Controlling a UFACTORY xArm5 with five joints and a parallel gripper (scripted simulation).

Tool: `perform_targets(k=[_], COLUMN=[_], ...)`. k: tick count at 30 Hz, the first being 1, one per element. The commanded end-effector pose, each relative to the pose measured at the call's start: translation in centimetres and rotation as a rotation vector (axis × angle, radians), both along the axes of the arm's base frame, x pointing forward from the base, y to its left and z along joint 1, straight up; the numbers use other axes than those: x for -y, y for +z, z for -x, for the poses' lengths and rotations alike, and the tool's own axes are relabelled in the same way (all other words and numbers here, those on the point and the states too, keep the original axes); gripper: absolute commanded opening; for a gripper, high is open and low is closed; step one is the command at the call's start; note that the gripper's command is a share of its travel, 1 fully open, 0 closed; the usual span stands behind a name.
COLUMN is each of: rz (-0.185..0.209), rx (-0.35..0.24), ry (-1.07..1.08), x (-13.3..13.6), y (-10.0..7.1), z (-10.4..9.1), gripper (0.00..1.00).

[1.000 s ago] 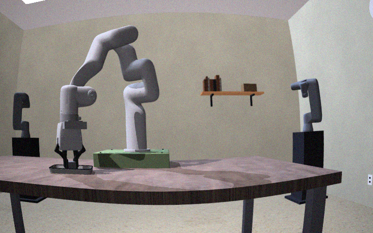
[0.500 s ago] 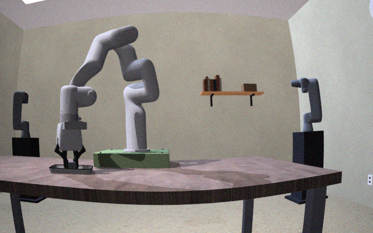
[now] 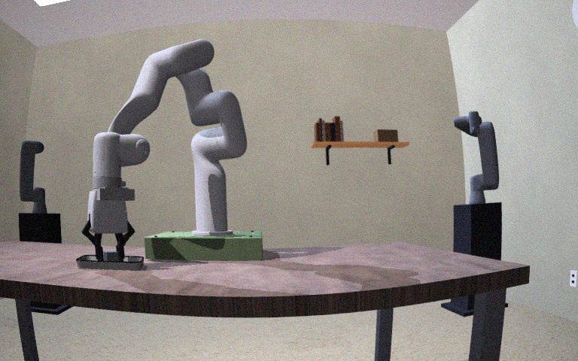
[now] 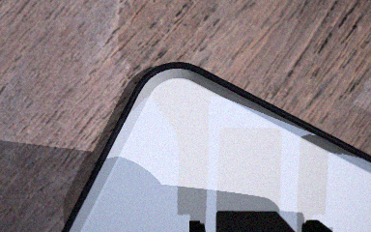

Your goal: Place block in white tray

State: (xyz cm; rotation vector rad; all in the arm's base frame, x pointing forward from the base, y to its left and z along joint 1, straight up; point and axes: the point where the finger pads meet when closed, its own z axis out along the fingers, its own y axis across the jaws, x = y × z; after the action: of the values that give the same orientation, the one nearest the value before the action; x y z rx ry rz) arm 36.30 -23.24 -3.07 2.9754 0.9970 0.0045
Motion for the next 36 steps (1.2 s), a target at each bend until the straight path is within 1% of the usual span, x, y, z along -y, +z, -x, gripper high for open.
perform_targets(k=[1,29,36], rz=[0.002,0.002,0.002], rx=[0.003,0.003,0.003], ry=[0.0,0.0,0.0], x=[0.1,0.1,0.1], y=[0.1,0.3,1.6], z=[-0.1,-0.1,-0.1], gripper=[0.55,0.55,0.55])
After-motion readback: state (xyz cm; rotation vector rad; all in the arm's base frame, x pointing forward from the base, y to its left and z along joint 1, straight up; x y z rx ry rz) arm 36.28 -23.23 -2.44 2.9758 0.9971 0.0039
